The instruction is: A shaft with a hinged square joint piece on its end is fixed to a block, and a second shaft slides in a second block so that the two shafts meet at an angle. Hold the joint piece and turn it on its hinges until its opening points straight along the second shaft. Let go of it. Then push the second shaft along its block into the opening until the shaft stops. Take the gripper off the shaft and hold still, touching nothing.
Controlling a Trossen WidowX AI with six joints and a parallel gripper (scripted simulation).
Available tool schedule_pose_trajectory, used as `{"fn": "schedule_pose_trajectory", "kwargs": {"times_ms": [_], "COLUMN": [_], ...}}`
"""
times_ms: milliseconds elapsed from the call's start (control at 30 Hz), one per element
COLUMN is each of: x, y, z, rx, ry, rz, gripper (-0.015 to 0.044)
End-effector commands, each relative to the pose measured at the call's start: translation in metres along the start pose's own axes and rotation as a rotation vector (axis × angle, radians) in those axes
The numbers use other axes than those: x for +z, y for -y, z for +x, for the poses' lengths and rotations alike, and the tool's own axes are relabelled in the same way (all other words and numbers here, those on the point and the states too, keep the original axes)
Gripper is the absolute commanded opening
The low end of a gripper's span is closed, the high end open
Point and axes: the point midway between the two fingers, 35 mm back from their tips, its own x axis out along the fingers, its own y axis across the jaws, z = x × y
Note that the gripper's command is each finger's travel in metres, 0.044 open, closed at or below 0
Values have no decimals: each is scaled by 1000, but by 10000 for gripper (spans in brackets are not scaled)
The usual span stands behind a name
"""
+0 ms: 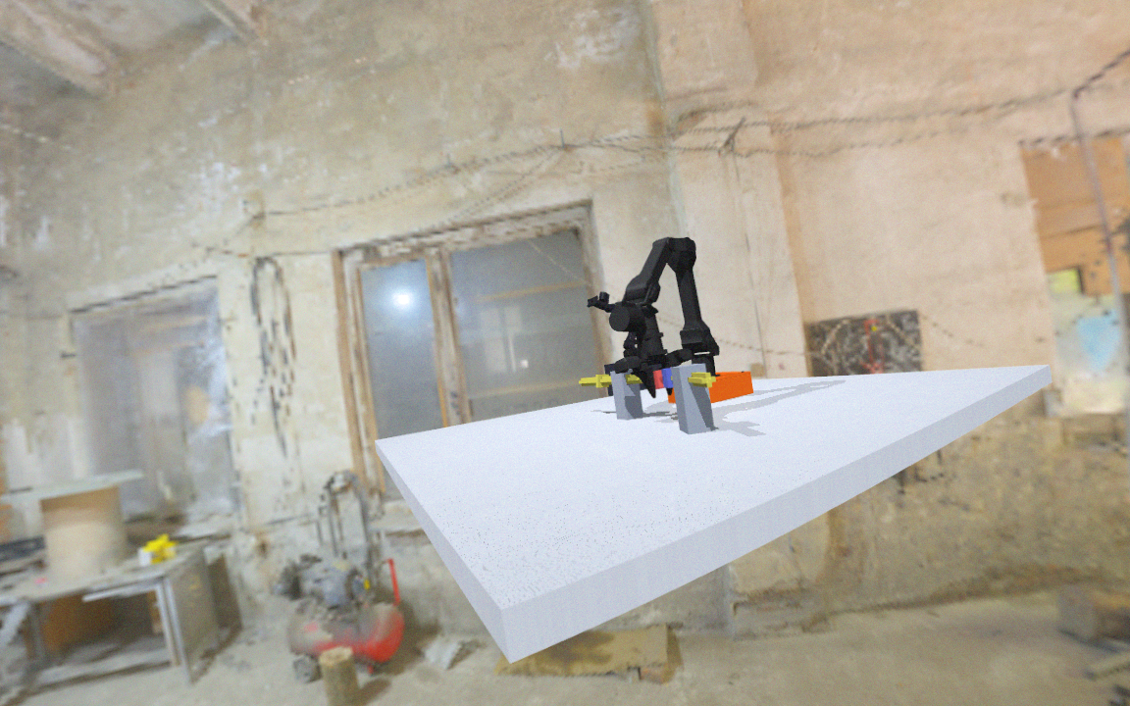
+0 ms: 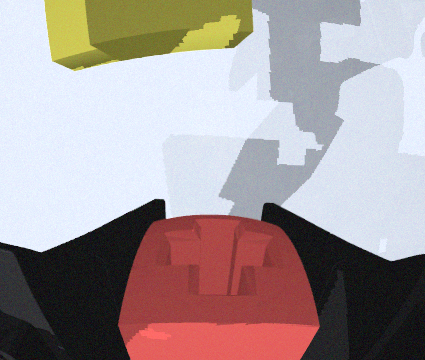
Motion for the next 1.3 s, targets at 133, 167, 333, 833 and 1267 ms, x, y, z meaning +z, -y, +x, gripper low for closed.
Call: {"fn": "schedule_pose_trajectory", "kwargs": {"times_ms": [133, 167, 333, 833, 1267], "x": [1, 1, 1, 1, 0], "y": [0, 0, 0, 0, 0], "z": [1, 1, 1, 1, 0], "rx": [1, 1, 1, 1, 0], "ry": [5, 5, 5, 5, 0], "rz": [2, 2, 2, 2, 0], "gripper": [182, 182, 182, 182, 42]}}
